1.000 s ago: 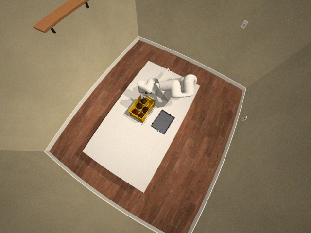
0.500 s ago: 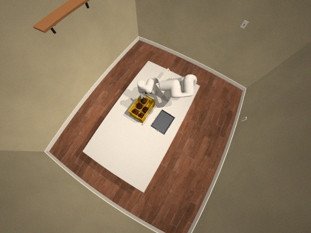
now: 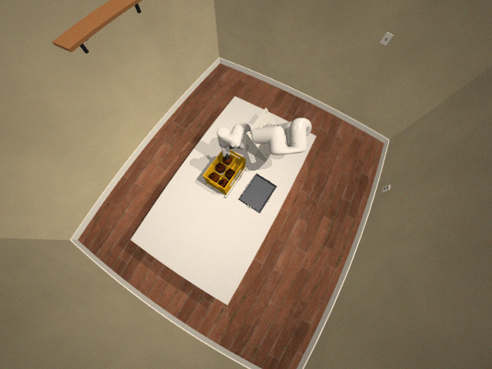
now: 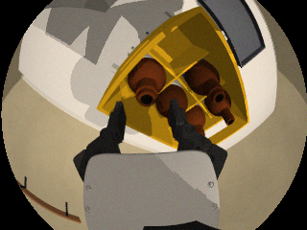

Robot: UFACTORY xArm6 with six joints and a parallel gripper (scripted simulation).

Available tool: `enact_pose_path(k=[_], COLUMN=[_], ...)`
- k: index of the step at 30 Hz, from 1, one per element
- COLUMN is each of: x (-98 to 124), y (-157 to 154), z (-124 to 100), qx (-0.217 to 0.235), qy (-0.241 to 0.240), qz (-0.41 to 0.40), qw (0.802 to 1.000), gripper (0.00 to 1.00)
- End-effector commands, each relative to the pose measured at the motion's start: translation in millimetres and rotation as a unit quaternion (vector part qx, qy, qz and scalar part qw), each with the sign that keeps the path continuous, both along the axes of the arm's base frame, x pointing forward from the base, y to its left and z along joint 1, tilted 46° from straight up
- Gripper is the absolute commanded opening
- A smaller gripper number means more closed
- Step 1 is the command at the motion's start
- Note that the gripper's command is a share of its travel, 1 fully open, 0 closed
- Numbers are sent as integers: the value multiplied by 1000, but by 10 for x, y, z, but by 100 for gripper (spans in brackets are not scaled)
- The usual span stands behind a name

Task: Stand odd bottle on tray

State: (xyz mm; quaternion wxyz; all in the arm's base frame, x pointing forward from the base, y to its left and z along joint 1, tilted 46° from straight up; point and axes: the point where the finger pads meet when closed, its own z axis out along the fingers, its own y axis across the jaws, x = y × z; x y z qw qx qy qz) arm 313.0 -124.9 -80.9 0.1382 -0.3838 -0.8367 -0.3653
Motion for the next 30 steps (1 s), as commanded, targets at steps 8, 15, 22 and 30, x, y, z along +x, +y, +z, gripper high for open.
enact_pose_path(k=[8, 15, 22, 30], x=[11, 13, 17, 21], y=[-1, 29, 82, 136], z=[-8, -37, -89, -141], qx=[-1, -1, -1, -1], qy=[-1, -1, -1, -1], qz=[-1, -1, -1, -1], qw=[1000, 1000, 1000, 1000], gripper=[65, 65, 65, 65])
